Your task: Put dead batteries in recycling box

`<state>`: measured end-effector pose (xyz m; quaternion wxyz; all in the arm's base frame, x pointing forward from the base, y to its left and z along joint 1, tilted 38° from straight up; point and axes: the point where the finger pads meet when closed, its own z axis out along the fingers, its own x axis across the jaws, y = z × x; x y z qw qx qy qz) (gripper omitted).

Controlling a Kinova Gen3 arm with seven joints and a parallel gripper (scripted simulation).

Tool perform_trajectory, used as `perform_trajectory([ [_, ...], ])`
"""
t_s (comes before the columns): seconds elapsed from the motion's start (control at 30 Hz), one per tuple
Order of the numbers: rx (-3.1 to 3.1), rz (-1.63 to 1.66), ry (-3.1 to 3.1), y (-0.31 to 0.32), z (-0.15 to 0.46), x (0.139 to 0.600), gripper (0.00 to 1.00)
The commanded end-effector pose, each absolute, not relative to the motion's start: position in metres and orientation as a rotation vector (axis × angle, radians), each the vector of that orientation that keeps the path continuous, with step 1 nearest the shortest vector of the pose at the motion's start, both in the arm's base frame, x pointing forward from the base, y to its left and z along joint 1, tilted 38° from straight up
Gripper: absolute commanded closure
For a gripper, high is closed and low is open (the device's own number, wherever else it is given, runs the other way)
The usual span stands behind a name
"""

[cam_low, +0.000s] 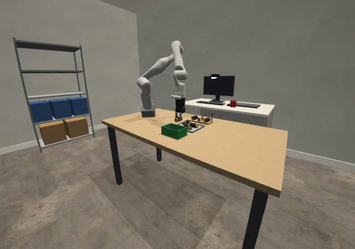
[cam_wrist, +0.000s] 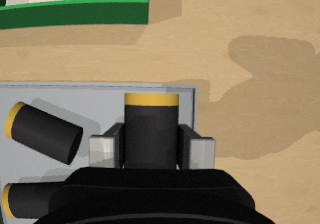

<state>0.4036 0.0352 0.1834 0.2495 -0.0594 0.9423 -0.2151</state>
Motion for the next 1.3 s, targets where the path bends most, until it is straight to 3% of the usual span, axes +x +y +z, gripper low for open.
perform_trajectory([
  [0.0,-0.162,-0.585,2.566,0.035,0.184,0.404,0.43],
  [0.8,-0.162,-0.585,2.566,0.035,0.183,0.404,0.43],
  [1.27,-0.162,-0.585,2.566,0.019,0.15,0.425,0.43],
])
